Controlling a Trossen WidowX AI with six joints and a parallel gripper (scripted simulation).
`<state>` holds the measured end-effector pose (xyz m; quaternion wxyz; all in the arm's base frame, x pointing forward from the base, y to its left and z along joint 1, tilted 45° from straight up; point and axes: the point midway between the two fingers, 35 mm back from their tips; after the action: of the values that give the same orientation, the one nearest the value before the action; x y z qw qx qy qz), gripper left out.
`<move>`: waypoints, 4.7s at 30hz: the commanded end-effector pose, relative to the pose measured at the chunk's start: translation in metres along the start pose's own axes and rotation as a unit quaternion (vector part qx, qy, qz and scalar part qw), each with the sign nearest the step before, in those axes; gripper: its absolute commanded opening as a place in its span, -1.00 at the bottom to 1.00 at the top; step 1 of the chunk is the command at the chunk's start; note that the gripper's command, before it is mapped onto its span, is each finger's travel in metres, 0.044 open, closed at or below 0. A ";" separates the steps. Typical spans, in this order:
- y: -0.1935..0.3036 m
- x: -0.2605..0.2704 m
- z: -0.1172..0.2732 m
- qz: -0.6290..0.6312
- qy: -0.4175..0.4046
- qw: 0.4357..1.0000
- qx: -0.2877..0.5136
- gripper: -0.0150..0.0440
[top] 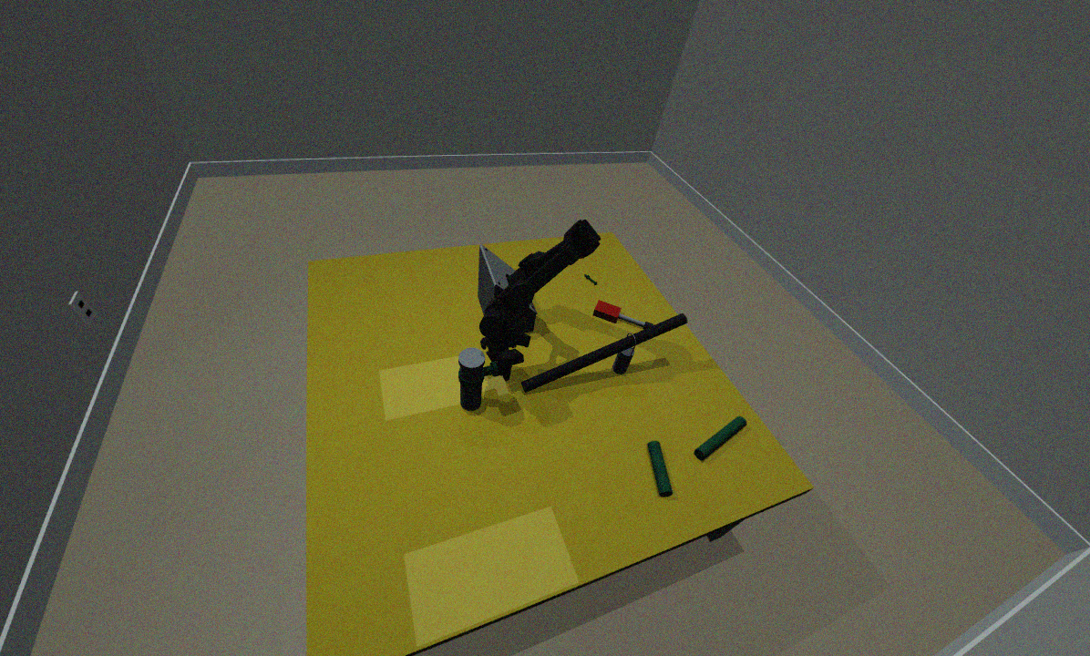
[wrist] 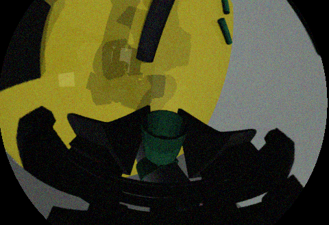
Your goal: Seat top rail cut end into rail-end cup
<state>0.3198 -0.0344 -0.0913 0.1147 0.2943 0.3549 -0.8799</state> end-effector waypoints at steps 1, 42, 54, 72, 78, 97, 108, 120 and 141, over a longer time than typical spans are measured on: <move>0.001 -0.002 -0.002 -0.016 -0.004 1.000 0.009 -0.49; 0.001 -0.005 -0.003 -0.030 -0.004 0.999 0.017 0.13; -0.013 -0.021 0.012 -0.033 -0.005 0.999 0.018 1.00; -0.054 -0.063 0.051 -0.249 0.002 0.968 0.013 1.00; -0.098 -0.090 0.085 -0.523 0.001 0.852 0.003 1.00; -0.135 -0.103 0.111 -0.701 -0.006 0.713 -0.005 1.00; -0.140 -0.102 0.099 -0.780 -0.036 0.625 0.015 1.00; -0.165 -0.089 0.048 -0.971 -0.082 0.114 0.193 1.00; -0.174 -0.083 0.034 -0.965 -0.056 -0.038 0.253 1.00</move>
<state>0.3001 0.0637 0.0762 0.9004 0.3756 -0.0658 0.2097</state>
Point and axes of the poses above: the point midway between the two fingers, 35 mm back from their tips, its own z axis back along the fingers, its own x axis across the jaws, y = z × x, and after that the axes turned 14 degrees about z, right-handed
